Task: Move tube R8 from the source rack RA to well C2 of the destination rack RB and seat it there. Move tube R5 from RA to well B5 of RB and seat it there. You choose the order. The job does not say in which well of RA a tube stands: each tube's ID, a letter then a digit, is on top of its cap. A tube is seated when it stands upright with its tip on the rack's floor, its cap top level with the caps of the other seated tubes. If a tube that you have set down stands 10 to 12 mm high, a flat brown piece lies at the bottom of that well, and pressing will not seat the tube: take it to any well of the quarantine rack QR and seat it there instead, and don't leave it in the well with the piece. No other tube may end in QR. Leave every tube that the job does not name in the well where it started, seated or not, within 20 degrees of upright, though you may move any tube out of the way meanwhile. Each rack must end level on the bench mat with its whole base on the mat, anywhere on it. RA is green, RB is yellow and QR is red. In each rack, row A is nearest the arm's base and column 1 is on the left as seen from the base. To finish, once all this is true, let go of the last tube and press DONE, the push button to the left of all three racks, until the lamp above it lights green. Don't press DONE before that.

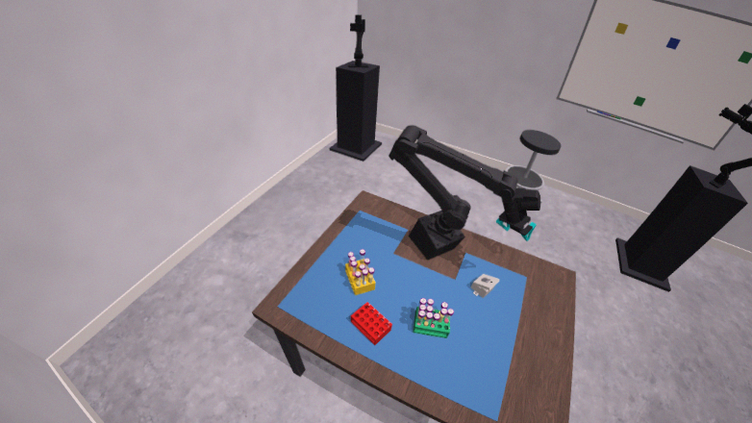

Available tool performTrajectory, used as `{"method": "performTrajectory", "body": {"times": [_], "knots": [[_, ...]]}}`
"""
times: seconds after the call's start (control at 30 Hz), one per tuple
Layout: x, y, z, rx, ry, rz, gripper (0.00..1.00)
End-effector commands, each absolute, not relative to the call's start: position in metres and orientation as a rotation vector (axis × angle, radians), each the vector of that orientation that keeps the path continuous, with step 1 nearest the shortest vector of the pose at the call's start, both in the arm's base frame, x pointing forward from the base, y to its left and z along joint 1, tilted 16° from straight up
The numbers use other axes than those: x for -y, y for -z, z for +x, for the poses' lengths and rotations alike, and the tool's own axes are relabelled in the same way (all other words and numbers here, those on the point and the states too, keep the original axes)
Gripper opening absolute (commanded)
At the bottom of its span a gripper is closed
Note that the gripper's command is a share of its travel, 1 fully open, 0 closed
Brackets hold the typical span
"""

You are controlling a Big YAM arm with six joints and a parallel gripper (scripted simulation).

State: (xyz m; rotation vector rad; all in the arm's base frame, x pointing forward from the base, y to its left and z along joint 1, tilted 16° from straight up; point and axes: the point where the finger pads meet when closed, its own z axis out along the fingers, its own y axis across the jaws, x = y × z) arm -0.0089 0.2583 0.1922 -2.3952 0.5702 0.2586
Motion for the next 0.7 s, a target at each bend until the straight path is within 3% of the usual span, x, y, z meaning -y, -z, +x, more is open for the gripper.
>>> {"method": "performTrajectory", "body": {"times": [0.0, 0.53, 0.57, 0.67], "knots": [[-0.259, -0.196, -0.009, -0.568, -0.261, -2.388, 1.00], [-0.259, -0.196, -0.009, -0.568, -0.261, -2.388, 1.00], [-0.271, -0.229, -0.002, -0.625, -0.273, -2.325, 0.30], [-0.278, -0.233, 0.013, -0.722, -0.272, -2.298, 0.30]]}}
